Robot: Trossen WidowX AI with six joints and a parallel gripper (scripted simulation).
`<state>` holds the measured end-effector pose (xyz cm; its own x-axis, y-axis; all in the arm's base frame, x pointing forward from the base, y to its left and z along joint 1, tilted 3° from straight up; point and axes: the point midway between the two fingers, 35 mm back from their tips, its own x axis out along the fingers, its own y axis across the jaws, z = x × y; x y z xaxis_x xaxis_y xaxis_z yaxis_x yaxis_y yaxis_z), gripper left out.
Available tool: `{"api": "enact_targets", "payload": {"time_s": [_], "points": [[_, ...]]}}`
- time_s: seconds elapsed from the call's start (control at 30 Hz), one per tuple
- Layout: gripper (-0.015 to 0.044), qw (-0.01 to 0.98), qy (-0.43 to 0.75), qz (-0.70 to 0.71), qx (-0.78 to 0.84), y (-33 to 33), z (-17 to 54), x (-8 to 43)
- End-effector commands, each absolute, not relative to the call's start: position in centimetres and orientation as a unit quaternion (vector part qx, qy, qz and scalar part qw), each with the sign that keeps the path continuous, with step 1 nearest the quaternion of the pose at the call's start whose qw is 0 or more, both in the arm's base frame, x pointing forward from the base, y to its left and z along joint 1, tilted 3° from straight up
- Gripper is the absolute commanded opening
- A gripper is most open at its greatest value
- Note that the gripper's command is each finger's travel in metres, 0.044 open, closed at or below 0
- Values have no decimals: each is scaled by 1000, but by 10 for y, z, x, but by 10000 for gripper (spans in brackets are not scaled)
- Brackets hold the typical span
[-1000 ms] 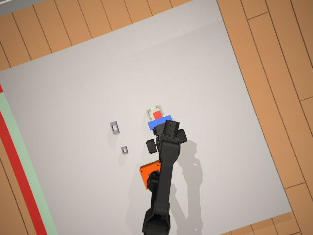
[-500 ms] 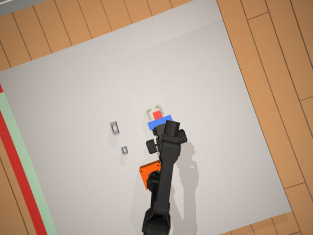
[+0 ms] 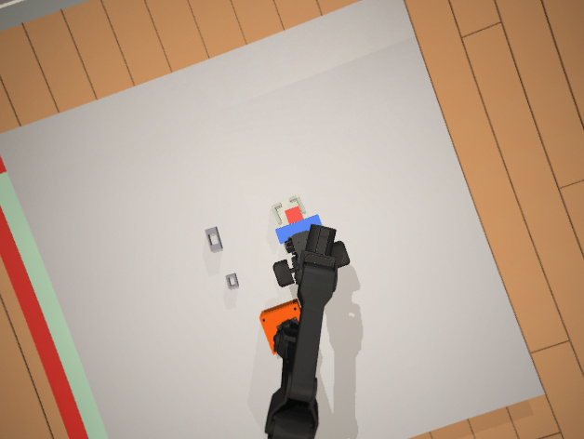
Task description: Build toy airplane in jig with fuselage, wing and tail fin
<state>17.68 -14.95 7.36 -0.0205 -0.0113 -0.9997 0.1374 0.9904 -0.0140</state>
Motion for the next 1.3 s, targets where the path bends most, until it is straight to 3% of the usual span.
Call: {"api": "enact_targets", "payload": {"time_s": [0.0, 1.27], "points": [[67, 695, 716, -50, 43, -149, 65, 175], [67, 695, 716, -50, 43, -148, 33, 173]]}}
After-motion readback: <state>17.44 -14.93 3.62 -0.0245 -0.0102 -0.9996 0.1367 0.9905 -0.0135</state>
